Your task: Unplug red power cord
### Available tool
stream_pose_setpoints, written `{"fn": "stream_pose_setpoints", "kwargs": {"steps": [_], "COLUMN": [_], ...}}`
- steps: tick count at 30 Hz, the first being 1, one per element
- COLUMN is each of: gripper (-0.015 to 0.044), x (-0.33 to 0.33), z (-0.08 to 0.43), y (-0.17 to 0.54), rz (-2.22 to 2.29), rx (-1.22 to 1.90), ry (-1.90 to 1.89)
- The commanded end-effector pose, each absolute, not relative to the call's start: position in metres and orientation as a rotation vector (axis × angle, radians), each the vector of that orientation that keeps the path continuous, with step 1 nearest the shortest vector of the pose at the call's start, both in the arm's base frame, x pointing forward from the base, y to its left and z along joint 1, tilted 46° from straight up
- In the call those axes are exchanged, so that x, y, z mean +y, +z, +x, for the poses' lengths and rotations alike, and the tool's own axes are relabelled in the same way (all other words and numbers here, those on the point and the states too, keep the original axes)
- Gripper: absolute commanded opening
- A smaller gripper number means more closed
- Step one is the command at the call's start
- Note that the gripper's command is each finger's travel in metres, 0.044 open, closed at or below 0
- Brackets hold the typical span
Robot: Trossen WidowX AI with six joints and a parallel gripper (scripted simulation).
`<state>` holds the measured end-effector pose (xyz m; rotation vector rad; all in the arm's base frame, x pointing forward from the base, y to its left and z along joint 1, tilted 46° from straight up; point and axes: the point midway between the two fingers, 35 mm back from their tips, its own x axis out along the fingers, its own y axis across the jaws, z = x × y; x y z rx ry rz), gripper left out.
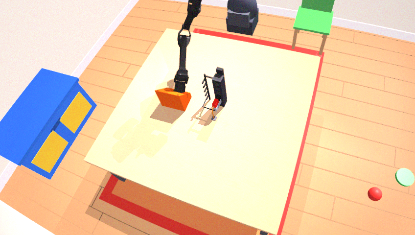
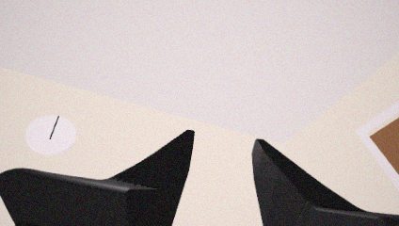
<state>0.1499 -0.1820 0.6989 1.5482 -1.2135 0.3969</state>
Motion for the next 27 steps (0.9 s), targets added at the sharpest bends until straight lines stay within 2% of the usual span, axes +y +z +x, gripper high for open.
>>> {"fn": "stream_pose_setpoints", "kwargs": {"steps": [1, 11, 19, 27], "gripper": [0.0160, 0.0160, 0.0160, 0.0160], "x": [-0.216, -0.263, -0.305, -0.315], "z": [0.188, 0.245, 0.312, 0.358], "y": [0.665, 0.591, 0.478, 0.348], "rz": [1.590, 1.631, 1.695, 1.728], "rx": [-1.128, -0.928, -0.600, -0.184], "ry": [0.213, -0.099, -0.420, -0.675]}}
